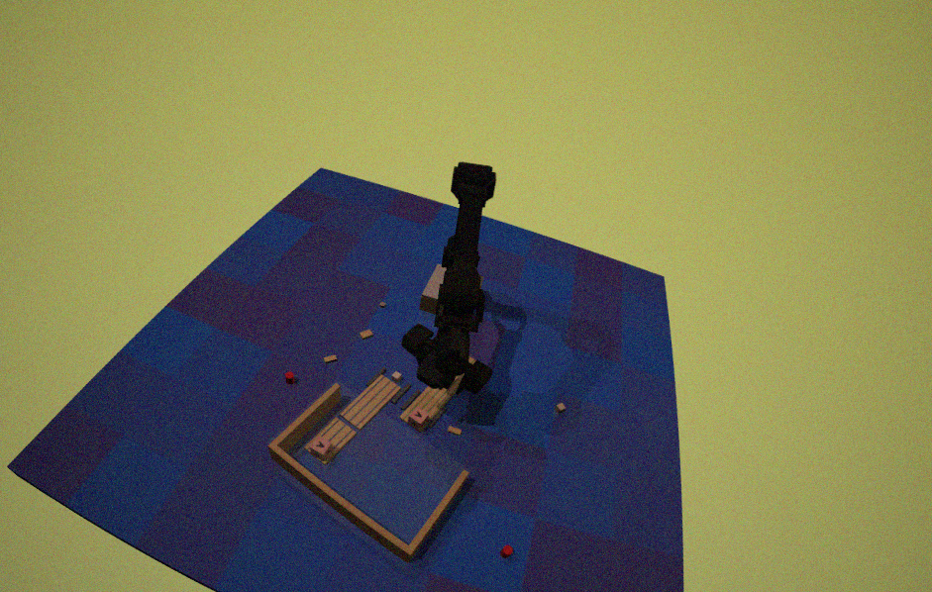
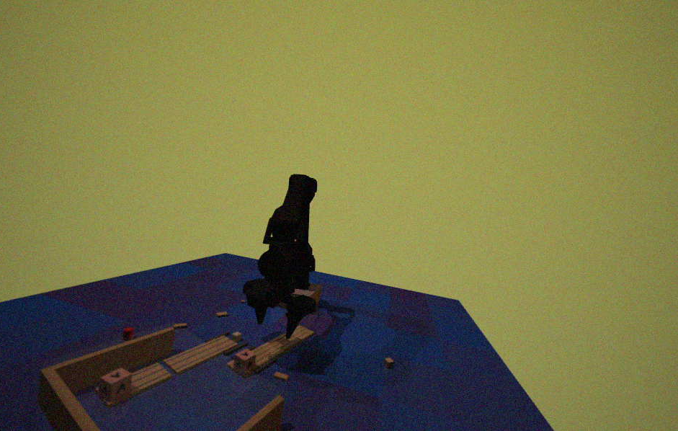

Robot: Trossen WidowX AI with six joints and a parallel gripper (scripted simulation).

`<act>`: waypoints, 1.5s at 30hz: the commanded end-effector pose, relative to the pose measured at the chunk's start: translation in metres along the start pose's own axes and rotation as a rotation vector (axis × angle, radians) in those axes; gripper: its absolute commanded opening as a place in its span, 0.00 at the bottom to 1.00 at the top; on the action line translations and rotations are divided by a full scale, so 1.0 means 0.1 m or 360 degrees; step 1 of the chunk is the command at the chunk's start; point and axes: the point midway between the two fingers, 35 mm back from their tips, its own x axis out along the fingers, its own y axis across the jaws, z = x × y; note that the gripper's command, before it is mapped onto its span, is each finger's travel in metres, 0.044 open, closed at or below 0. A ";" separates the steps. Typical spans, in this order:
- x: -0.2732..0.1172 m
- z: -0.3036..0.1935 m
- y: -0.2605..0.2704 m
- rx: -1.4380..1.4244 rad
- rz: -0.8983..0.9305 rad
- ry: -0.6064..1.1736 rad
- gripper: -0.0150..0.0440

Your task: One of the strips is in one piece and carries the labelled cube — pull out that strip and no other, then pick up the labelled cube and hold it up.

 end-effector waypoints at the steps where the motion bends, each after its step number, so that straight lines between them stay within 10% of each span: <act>1: -0.03 0.15 0.02 -0.0007 0.0011 -0.0009 1.00; 25: -0.19 0.89 0.11 -0.0006 0.0012 -0.0019 1.00; 32: -0.11 0.90 0.11 -0.0006 0.0012 -0.0019 0.69; 45: 0.11 0.90 0.11 -0.0006 0.0012 -0.0019 0.68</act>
